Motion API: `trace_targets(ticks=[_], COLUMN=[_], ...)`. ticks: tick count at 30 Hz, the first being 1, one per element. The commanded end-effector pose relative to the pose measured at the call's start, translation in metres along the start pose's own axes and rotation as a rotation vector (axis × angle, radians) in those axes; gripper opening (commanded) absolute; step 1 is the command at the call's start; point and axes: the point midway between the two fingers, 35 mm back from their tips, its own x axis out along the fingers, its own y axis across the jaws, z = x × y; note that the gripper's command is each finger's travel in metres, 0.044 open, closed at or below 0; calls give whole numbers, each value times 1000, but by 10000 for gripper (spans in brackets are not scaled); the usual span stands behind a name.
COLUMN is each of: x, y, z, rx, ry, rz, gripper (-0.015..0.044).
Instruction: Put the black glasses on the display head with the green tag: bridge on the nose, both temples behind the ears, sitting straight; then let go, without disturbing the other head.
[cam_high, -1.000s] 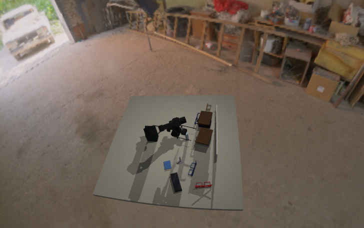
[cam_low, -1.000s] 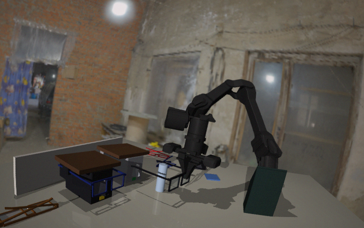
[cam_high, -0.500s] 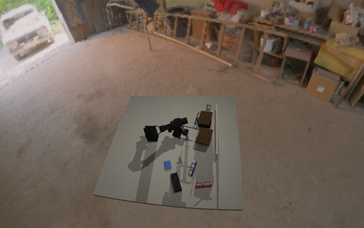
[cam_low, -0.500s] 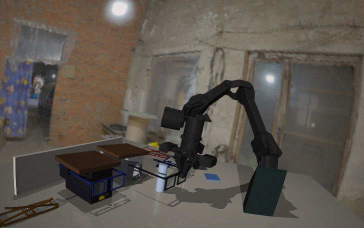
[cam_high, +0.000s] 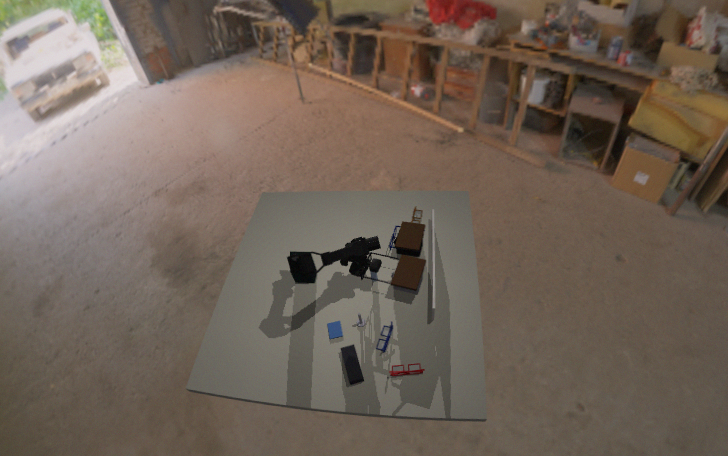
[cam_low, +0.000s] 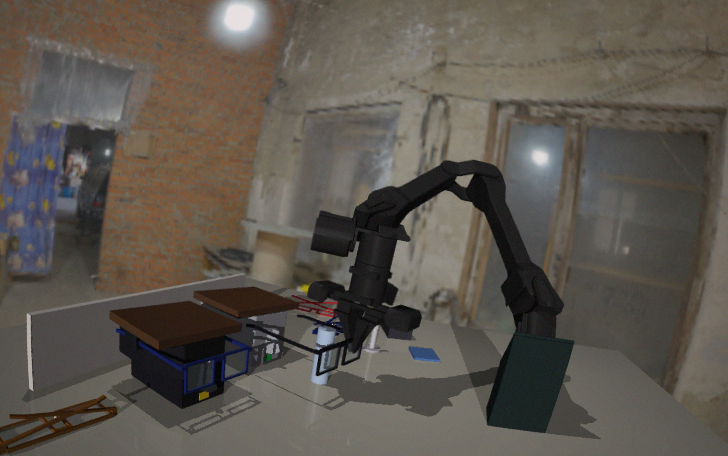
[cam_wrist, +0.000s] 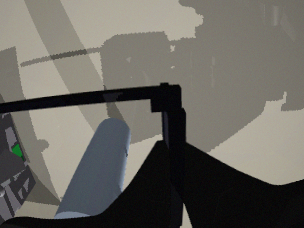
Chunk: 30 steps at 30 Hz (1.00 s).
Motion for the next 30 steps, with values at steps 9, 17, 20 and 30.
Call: trace_targets(ticks=[9,17,20,30], x=[1,2,2,2], y=[18,30,35,49], z=[0,0,0,0], rx=[-5,-4,-4,-4], ry=[-4,-4,-4,-4], rz=[1,1,1,2], gripper=[0,0,0,0])
